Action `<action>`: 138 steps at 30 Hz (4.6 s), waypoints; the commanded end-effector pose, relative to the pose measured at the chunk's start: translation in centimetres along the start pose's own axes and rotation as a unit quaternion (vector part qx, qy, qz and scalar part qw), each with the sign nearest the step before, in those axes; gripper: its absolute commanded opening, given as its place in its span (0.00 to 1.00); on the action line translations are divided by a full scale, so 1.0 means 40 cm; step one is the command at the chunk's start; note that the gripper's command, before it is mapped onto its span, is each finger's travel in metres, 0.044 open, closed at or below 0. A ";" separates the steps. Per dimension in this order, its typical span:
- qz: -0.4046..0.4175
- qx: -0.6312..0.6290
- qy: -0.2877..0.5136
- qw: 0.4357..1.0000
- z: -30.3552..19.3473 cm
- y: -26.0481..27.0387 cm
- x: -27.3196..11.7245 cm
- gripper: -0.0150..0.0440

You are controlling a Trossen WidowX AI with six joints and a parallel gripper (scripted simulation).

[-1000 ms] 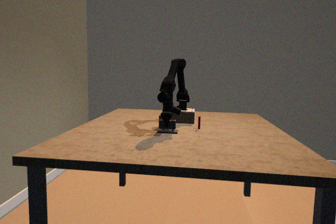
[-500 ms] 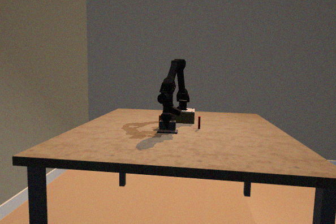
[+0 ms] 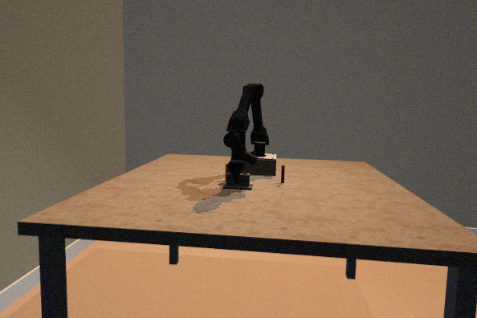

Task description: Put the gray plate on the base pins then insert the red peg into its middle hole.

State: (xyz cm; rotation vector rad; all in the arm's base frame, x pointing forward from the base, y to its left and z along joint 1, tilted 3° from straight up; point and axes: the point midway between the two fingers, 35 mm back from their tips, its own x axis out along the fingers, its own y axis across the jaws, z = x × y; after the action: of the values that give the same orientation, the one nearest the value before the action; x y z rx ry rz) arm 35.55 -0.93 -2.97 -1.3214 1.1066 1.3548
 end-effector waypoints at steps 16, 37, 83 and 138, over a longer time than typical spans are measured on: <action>0.003 -0.002 0.001 1.000 0.000 -0.007 -0.276 1.00; 0.004 0.399 -0.006 0.917 0.188 0.048 -0.295 1.00; 0.008 0.971 0.006 0.240 0.489 0.294 -0.280 1.00; 0.008 0.971 0.006 0.240 0.486 0.289 -0.086 1.00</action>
State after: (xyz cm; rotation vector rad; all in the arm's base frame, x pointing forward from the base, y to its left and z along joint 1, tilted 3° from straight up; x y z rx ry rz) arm 21.08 16.17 1.91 0.7294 1.4803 -0.6816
